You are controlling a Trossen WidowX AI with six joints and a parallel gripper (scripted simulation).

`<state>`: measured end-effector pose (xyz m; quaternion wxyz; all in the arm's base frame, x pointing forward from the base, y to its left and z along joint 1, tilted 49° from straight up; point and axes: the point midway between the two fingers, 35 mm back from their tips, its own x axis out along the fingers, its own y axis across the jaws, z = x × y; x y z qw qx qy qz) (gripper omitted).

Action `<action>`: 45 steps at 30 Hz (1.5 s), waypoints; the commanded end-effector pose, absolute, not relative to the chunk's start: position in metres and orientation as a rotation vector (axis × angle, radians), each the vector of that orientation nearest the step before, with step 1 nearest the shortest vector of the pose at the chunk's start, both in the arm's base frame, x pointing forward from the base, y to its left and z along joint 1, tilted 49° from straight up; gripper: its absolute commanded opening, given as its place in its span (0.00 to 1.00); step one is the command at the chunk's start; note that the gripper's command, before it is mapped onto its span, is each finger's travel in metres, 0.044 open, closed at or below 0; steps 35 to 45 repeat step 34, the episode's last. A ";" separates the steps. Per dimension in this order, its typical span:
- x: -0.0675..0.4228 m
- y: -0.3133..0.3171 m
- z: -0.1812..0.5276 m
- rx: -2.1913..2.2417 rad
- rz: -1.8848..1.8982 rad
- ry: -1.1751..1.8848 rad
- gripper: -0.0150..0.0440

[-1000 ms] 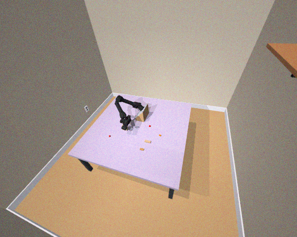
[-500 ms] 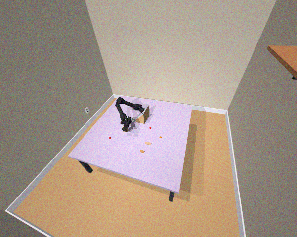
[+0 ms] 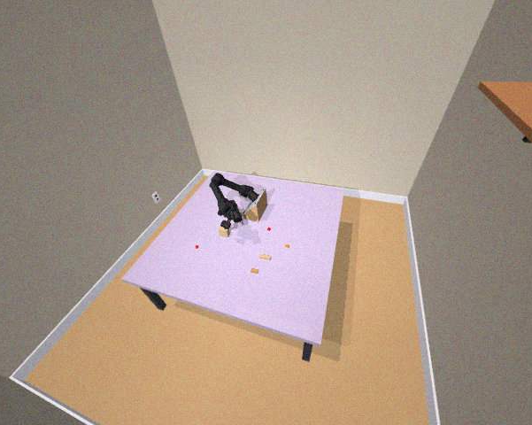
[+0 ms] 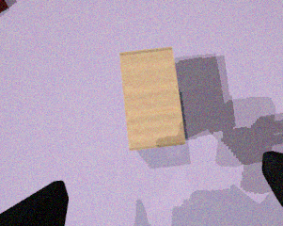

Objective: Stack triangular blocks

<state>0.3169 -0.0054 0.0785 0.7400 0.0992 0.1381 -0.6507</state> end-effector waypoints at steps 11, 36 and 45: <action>0.316 0.006 0.084 0.217 -1.422 0.294 1.00; 0.316 0.006 0.084 0.217 -1.422 0.294 1.00; 0.316 0.006 0.084 0.217 -1.422 0.294 1.00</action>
